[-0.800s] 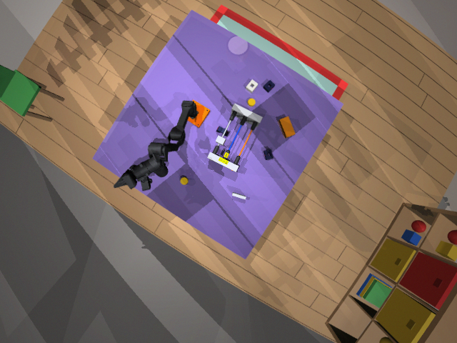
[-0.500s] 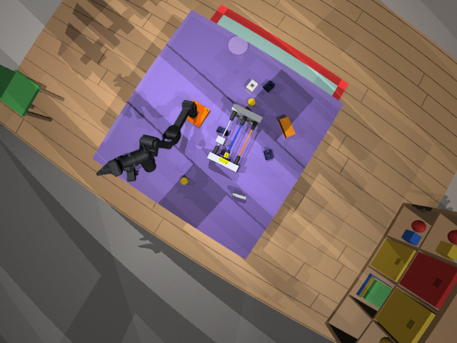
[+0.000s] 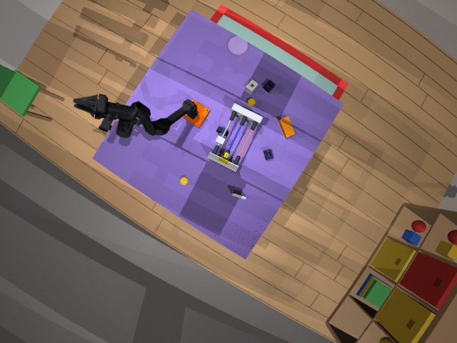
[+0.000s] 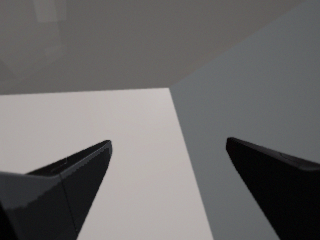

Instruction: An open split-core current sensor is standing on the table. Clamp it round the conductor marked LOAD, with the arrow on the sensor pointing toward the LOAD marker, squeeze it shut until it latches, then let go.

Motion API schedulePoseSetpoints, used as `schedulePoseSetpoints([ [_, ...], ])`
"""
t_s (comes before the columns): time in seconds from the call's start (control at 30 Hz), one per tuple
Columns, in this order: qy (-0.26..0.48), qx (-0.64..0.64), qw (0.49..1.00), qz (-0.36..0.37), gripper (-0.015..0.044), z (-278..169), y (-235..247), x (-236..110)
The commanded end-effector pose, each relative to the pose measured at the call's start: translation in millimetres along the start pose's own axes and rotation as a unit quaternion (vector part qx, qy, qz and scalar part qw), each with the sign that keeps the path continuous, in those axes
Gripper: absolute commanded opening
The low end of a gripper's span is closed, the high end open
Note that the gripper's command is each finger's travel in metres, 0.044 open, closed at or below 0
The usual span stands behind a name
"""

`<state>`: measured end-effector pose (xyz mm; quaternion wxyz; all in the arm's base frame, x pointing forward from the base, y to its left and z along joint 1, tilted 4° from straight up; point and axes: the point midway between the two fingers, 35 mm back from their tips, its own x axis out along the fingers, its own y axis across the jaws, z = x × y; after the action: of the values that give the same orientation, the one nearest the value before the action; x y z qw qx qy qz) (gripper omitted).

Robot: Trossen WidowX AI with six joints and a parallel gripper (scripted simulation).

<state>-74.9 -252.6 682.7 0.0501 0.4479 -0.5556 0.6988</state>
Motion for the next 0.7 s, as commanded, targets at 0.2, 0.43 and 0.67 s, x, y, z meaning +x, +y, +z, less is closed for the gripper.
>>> schedulePoseSetpoints([
  [0.2, 0.168, -0.067, 0.973, -0.142, 0.0440, -141.0, -59.4, -33.6],
  [0.43, 0.282, -0.138, 0.917, -0.247, 0.0440, -209.4, -108.8, -100.1],
  [0.67, 0.382, -0.218, 0.827, -0.349, 0.0440, -239.9, -155.1, -192.1],
])
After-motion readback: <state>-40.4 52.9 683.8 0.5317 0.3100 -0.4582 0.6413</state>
